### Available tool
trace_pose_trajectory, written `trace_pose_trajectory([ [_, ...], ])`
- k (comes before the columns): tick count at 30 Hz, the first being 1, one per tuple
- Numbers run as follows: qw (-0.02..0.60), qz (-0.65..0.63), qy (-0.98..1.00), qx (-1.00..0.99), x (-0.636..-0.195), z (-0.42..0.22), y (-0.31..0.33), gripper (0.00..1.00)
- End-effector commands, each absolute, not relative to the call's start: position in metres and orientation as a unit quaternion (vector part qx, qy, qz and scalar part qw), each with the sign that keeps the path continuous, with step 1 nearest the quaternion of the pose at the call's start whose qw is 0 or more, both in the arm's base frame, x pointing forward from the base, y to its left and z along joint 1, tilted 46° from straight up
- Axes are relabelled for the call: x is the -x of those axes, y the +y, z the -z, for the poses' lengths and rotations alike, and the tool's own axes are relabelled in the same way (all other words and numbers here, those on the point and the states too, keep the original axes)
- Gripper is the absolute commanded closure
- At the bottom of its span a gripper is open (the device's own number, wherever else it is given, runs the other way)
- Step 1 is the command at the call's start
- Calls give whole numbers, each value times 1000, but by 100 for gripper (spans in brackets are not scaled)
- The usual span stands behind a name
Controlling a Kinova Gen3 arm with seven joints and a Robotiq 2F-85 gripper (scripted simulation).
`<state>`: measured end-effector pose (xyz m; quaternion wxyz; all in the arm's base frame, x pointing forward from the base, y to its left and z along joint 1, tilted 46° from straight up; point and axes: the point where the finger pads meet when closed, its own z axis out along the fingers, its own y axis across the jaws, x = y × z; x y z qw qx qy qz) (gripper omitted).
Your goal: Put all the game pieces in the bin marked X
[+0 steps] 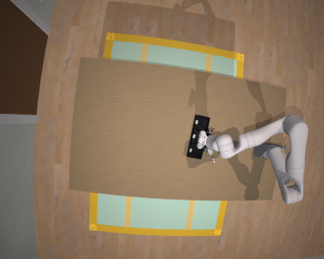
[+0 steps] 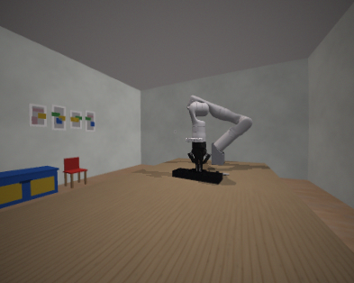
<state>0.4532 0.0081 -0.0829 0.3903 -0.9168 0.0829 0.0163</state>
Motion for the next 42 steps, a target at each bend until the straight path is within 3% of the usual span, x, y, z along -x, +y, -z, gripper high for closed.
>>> trace_pose_trajectory([
  [1,389,-14,84,917,-454,80,3,91],
  [20,389,-14,84,917,-453,57,-20,91],
  [42,389,-14,84,917,-466,-3,37,91],
])
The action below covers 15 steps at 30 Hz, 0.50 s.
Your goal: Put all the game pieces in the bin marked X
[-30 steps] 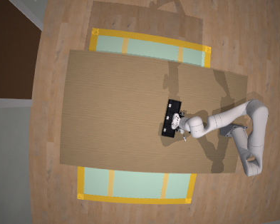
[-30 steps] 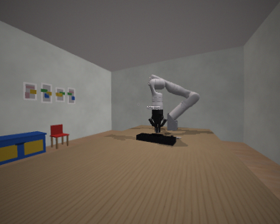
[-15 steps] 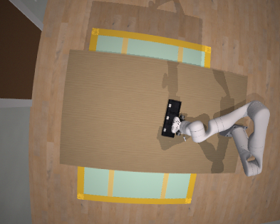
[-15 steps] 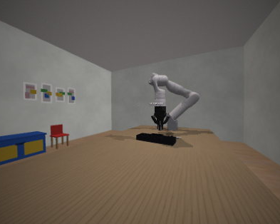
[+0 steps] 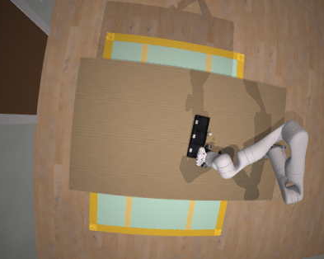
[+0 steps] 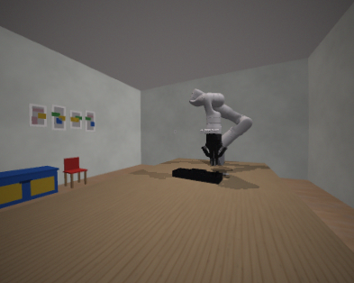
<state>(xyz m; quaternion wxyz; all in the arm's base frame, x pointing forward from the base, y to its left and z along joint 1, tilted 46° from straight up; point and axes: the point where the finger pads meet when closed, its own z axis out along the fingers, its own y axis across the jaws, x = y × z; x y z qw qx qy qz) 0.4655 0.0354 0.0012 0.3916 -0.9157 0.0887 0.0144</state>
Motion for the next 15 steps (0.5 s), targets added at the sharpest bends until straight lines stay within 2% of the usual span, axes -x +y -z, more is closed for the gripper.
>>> trace_pose_trajectory([
  [1,389,-14,84,917,-466,-3,37,91],
  [15,389,-14,84,917,-467,21,62,91],
])
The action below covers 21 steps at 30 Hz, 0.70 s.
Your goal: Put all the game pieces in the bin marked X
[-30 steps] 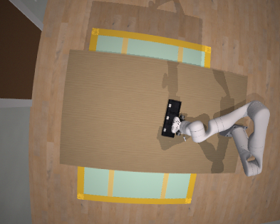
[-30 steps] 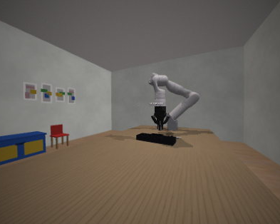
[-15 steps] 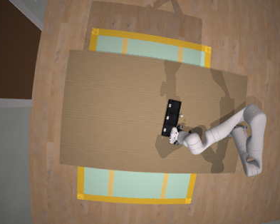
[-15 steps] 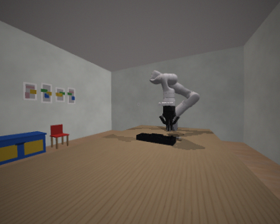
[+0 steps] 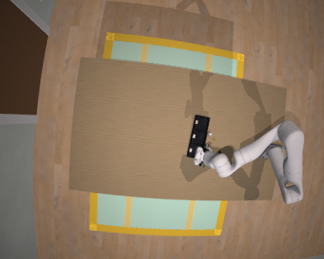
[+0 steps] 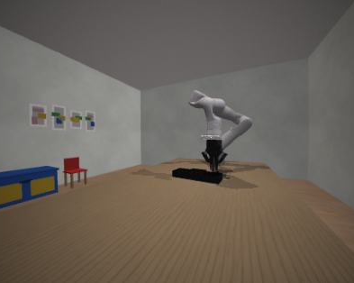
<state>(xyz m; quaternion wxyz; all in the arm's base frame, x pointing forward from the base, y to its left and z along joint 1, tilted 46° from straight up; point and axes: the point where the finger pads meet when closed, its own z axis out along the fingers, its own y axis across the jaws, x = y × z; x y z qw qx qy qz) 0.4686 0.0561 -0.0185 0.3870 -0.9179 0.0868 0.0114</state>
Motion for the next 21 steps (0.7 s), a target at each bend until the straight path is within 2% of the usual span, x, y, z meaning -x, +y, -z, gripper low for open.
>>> trace_pose_trajectory([
  [1,389,-14,84,917,-468,23,64,91],
  [21,389,-14,84,917,-468,34,75,91],
])
